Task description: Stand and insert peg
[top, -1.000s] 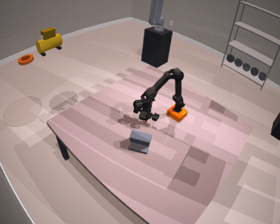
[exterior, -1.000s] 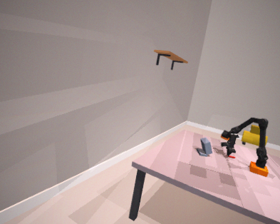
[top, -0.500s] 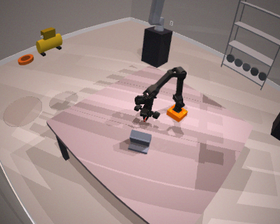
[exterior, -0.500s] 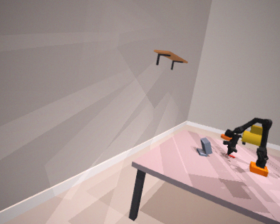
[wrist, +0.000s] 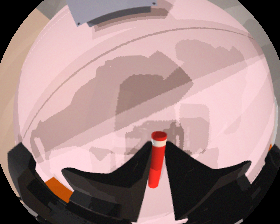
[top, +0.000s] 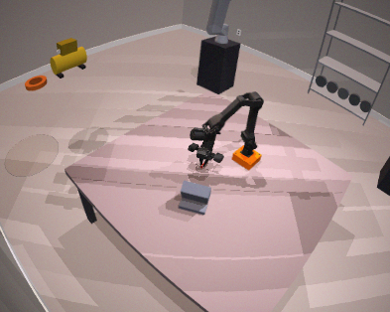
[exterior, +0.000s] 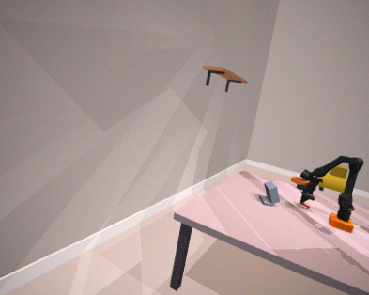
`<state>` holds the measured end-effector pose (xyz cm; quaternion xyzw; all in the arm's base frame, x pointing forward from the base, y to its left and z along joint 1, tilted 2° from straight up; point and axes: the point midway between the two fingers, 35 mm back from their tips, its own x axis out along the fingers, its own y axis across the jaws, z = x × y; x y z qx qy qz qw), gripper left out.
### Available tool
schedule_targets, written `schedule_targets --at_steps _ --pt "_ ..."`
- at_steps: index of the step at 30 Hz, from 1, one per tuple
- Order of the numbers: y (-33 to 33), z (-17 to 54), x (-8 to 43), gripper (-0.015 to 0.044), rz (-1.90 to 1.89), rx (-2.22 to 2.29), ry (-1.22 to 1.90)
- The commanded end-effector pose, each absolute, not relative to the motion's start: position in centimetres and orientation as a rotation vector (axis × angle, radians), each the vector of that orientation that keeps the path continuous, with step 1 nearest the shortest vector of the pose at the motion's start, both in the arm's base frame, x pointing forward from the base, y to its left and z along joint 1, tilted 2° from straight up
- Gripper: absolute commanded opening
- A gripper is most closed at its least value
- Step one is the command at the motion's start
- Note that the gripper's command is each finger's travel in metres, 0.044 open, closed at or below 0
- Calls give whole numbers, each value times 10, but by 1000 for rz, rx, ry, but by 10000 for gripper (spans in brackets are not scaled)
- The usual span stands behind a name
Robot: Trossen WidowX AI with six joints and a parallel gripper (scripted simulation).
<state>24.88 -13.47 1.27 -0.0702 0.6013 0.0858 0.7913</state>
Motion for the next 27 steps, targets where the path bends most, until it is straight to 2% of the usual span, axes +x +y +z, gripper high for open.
schedule_targets --at_steps 1,27 --pt "-134 13 245 50 193 -147 1266" --pt "-137 23 231 50 203 -121 1045"
